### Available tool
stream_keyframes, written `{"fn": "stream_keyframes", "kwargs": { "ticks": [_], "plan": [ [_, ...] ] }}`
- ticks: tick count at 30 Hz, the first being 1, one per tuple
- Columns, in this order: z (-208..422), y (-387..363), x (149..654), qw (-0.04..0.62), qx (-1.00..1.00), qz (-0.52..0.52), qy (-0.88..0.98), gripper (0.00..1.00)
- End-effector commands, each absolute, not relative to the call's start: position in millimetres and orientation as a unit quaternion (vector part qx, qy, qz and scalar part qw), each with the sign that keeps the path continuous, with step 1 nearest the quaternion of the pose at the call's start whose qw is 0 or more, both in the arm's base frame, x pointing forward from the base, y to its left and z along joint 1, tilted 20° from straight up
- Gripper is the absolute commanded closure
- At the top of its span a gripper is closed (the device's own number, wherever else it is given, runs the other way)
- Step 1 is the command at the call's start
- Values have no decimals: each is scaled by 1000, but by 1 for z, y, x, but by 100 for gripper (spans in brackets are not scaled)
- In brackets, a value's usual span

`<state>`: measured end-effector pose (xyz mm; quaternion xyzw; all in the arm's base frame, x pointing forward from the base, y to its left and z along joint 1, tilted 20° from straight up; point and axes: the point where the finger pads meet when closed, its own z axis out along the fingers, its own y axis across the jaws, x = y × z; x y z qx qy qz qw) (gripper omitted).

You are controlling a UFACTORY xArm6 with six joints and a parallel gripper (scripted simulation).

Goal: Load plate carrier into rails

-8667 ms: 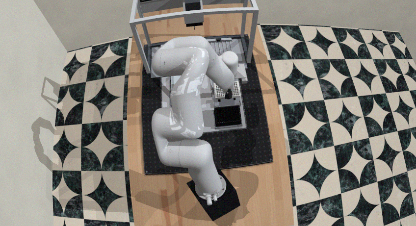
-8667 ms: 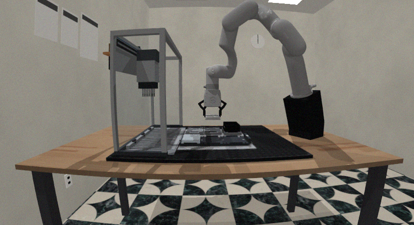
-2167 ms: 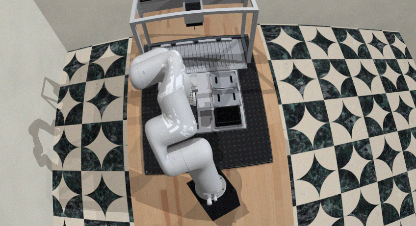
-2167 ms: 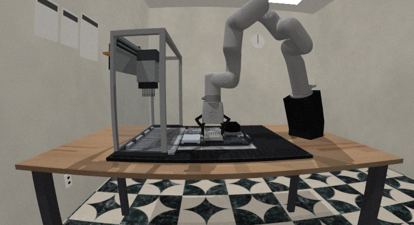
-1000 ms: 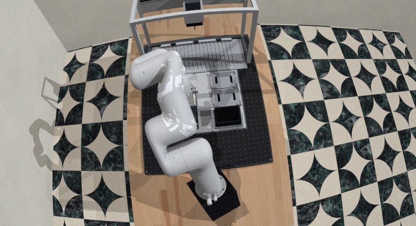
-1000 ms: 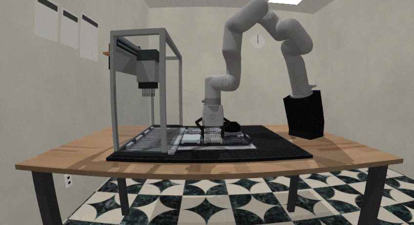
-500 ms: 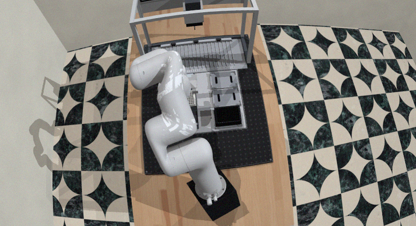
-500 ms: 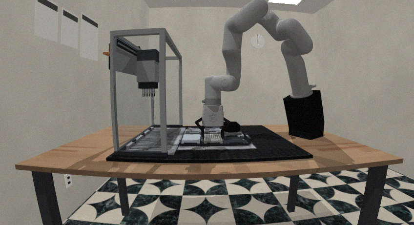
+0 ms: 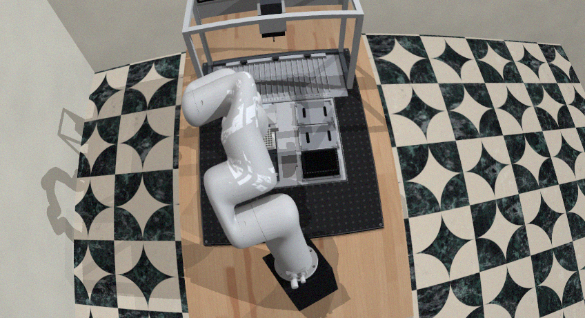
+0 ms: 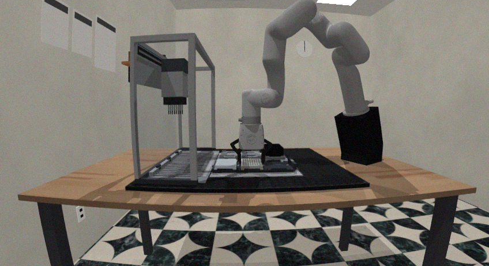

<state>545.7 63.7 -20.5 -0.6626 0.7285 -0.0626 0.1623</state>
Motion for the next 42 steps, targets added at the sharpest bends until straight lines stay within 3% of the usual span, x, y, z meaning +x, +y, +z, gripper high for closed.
{"fn": "stream_keyframes", "kwargs": {
  "ticks": [1, 42],
  "plan": [
    [-19, 64, 547, 163, -662, -63, 728, 0],
    [20, 58, 533, 163, -662, -63, 728, 0]
  ]
}}
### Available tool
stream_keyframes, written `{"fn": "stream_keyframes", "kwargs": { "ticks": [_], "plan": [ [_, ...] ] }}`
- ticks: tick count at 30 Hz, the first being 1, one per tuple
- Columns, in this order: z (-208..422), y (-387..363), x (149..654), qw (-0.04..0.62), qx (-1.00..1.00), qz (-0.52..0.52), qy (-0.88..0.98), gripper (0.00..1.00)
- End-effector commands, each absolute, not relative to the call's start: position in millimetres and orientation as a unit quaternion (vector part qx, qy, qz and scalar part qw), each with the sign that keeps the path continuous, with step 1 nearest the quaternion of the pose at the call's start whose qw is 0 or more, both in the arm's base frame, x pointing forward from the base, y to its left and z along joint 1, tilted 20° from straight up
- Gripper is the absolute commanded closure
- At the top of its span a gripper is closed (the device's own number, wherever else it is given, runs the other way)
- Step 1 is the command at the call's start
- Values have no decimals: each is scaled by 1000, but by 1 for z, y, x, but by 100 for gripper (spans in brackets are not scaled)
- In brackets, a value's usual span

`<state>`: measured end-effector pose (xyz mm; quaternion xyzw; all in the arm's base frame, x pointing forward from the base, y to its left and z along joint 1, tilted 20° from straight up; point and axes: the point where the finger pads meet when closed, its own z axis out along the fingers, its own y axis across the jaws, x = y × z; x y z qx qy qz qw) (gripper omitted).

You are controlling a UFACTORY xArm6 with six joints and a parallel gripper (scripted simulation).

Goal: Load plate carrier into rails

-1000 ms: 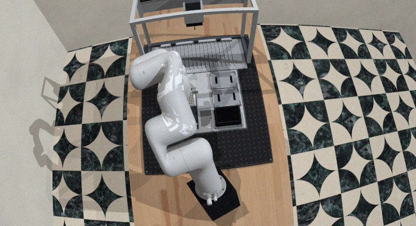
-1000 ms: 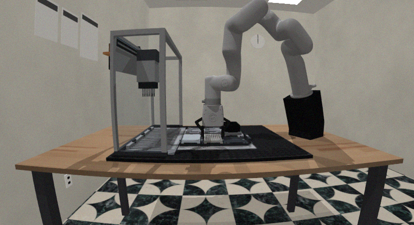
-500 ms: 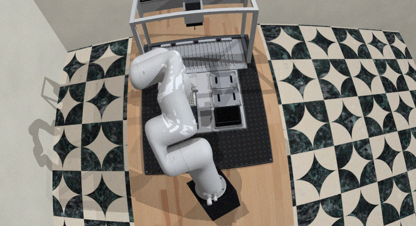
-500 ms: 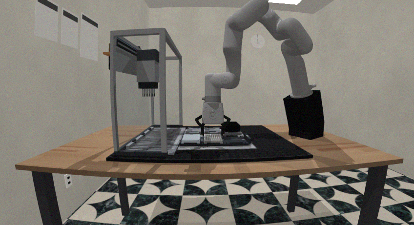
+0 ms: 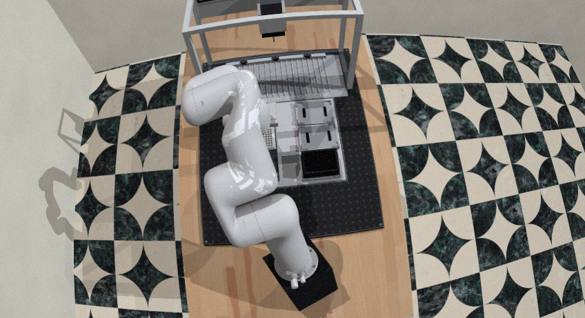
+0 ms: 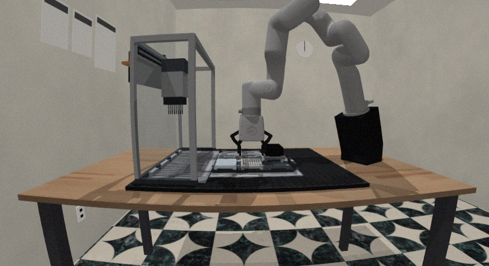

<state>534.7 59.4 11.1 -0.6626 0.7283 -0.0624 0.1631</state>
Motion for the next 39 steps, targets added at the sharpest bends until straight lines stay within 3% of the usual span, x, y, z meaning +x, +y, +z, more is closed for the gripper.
{"fn": "stream_keyframes", "kwargs": {
  "ticks": [1, 39],
  "plan": [
    [21, 58, 533, 163, -662, -63, 728, 0],
    [75, 51, 515, 163, -662, -64, 728, 0]
  ]
}}
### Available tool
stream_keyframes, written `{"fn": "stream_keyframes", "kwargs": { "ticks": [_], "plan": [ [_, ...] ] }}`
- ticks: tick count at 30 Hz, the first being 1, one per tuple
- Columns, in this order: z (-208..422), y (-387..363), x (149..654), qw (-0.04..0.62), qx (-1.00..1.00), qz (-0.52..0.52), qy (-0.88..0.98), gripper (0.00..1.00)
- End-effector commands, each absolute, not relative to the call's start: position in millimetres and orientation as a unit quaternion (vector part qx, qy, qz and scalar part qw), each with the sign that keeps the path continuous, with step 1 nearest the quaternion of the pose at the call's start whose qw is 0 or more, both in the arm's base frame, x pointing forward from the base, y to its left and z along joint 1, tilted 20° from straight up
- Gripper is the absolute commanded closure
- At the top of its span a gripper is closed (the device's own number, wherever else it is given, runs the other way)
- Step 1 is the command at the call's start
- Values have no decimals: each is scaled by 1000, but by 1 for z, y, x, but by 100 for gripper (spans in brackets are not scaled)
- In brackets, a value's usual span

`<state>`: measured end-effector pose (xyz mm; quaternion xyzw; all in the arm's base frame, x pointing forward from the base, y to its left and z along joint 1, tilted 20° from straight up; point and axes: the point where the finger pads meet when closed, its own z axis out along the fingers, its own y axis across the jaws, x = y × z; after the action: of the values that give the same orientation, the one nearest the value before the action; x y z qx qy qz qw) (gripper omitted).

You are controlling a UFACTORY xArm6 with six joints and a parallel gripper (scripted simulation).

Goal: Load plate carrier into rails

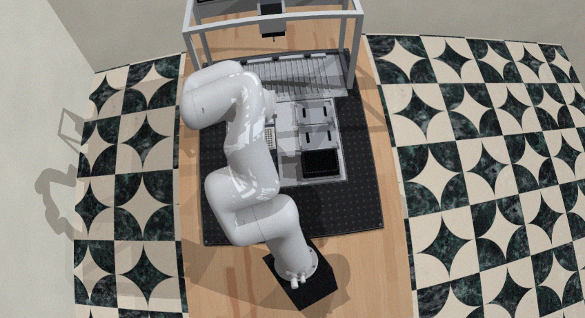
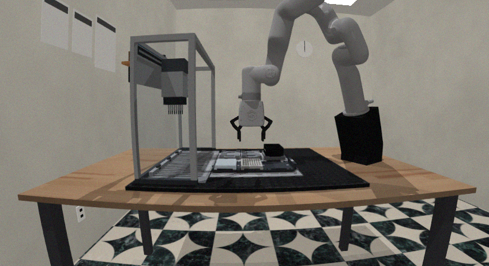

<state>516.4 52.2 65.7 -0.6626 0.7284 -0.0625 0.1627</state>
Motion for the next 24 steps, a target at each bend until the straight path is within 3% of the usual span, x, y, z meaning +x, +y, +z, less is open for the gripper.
{"fn": "stream_keyframes", "kwargs": {
  "ticks": [1, 24],
  "plan": [
    [76, 51, 514, 163, -662, -64, 728, 0],
    [85, 50, 511, 163, -662, -64, 728, 0]
  ]
}}
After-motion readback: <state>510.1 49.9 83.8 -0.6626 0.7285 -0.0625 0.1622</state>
